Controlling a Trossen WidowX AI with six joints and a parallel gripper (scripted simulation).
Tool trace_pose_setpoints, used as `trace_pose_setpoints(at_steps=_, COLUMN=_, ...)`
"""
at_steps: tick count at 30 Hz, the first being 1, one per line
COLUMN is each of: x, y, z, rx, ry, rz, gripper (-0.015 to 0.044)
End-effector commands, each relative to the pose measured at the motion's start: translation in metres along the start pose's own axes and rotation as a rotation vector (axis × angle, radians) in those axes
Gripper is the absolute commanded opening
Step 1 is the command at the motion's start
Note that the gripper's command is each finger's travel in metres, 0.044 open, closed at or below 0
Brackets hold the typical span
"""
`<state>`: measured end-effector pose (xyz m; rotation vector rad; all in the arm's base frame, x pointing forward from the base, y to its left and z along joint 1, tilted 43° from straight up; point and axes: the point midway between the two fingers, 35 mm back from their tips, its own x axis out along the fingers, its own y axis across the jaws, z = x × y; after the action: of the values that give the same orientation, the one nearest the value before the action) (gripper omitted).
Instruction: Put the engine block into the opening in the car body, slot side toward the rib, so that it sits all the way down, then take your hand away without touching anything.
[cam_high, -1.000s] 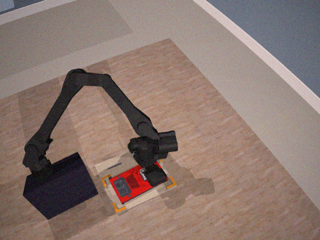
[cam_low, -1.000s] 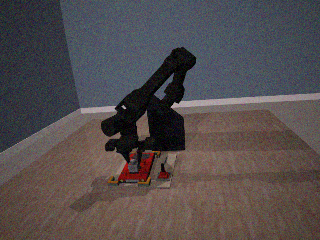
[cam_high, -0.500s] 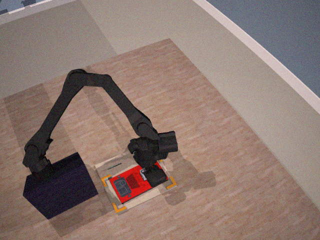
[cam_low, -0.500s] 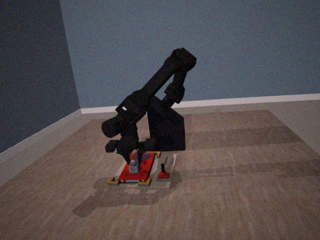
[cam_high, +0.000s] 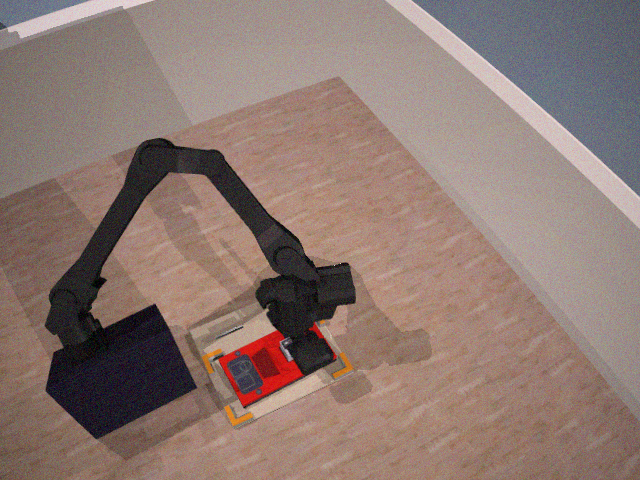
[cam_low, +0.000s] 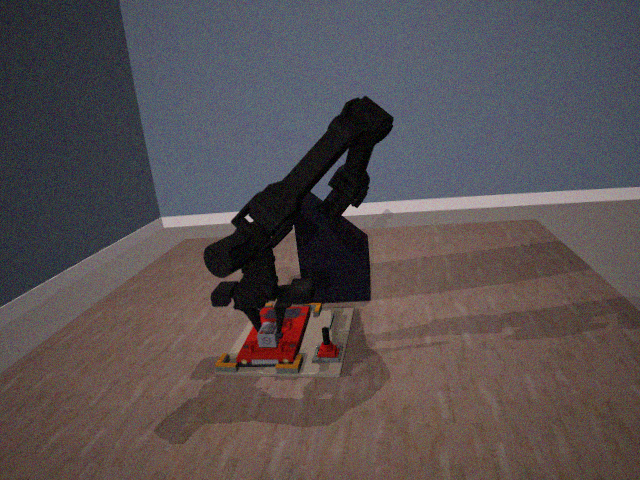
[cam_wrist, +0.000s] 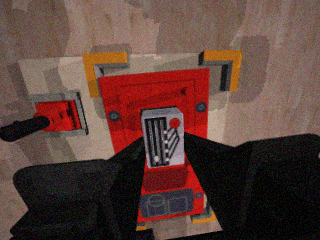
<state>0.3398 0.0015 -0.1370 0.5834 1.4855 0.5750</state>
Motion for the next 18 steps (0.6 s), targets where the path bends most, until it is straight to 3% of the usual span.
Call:
trace_pose_setpoints(at_steps=1, x=0.0013, y=0.0004, z=0.0000, rx=0.004, ry=-0.001, rz=0.003, gripper=0.0158)
trace_pose_setpoints(at_steps=2, x=0.0016, y=0.0004, z=0.0000, rx=0.004, ry=-0.001, rz=0.003, gripper=0.0158)
trace_pose_setpoints(at_steps=13, x=0.0004, y=0.0001, z=0.0000, rx=0.000, ry=0.000, rz=0.000, gripper=0.0440)
trace_pose_setpoints(at_steps=18, x=0.0004, y=0.0001, z=0.0000, rx=0.000, ry=0.000, rz=0.000, gripper=0.0440)
